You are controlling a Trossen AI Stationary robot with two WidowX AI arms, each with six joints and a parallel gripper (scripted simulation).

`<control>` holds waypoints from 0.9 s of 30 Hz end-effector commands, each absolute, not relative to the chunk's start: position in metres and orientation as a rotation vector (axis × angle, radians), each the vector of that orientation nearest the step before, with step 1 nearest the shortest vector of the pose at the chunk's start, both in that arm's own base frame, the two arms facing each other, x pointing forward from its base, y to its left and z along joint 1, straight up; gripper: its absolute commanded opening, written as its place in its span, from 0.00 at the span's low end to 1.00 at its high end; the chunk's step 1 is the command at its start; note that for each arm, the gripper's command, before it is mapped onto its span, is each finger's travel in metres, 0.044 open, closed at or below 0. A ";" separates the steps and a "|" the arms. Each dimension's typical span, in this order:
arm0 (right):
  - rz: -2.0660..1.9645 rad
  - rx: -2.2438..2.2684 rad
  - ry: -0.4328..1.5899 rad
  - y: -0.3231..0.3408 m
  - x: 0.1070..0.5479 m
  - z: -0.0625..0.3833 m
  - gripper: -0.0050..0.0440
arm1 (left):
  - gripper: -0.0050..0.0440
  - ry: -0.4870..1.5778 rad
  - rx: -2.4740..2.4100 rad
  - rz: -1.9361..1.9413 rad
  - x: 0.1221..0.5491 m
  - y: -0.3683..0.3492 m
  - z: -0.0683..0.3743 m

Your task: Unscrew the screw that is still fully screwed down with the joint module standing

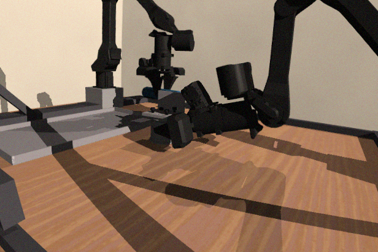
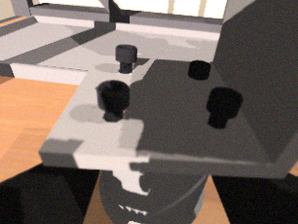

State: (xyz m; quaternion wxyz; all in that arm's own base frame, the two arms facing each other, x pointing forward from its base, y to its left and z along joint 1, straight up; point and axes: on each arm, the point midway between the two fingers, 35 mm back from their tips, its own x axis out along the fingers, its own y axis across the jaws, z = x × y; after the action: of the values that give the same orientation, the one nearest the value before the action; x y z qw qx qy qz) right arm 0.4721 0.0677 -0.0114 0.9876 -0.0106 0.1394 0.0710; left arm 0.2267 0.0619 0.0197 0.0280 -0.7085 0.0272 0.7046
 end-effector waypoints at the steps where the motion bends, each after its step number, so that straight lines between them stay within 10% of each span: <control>1: 0.142 -0.018 0.256 0.068 0.475 -0.002 0.59 | 0.43 0.071 -2.215 2.138 0.233 0.064 0.039; 27: 0.142 -0.018 0.256 0.068 0.475 -0.002 0.59 | 0.43 0.228 -2.211 2.138 0.244 -0.045 0.119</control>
State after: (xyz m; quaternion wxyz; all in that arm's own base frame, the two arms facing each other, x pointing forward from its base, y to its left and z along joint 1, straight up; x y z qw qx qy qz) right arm 0.4721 0.0677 -0.0114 0.9876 -0.0106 0.1394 0.0710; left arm 0.2373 -0.0359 0.1036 0.0284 -0.7068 0.0722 0.7032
